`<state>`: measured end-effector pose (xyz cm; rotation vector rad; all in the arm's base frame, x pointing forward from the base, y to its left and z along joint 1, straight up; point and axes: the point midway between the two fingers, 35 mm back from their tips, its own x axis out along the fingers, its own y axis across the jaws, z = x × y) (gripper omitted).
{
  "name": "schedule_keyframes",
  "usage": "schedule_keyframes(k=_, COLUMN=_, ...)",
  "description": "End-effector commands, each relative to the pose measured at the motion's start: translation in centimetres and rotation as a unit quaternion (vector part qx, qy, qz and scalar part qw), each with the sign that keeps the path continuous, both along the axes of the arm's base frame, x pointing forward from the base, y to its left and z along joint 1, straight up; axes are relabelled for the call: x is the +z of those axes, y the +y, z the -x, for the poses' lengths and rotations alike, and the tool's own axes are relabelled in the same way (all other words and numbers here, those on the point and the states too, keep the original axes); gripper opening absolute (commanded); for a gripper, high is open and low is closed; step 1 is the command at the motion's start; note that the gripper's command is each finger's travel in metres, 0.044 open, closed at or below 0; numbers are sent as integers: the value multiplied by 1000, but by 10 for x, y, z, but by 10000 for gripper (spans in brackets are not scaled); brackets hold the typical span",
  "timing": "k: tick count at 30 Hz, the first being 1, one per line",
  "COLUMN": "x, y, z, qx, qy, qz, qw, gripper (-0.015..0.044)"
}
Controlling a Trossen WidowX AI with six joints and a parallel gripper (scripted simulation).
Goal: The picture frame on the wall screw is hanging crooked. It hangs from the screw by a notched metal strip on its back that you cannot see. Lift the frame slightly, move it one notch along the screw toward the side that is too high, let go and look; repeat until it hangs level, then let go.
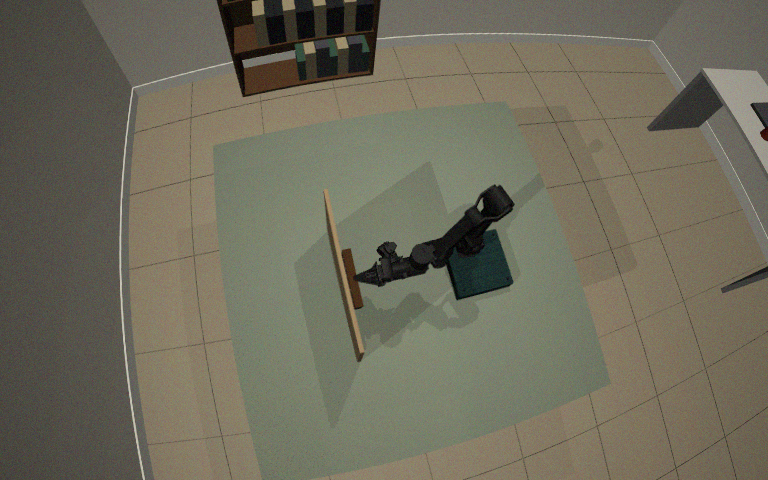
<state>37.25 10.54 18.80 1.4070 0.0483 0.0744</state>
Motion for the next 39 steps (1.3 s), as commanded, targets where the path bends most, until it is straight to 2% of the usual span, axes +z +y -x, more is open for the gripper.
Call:
schedule_keyframes(k=1, x=3, y=-1, z=0, qx=2, qy=-4, qz=-4, qw=1000, gripper=0)
schedule_keyframes(k=39, x=1, y=-4, z=0, qx=2, qy=-4, qz=-4, qw=1000, gripper=0)
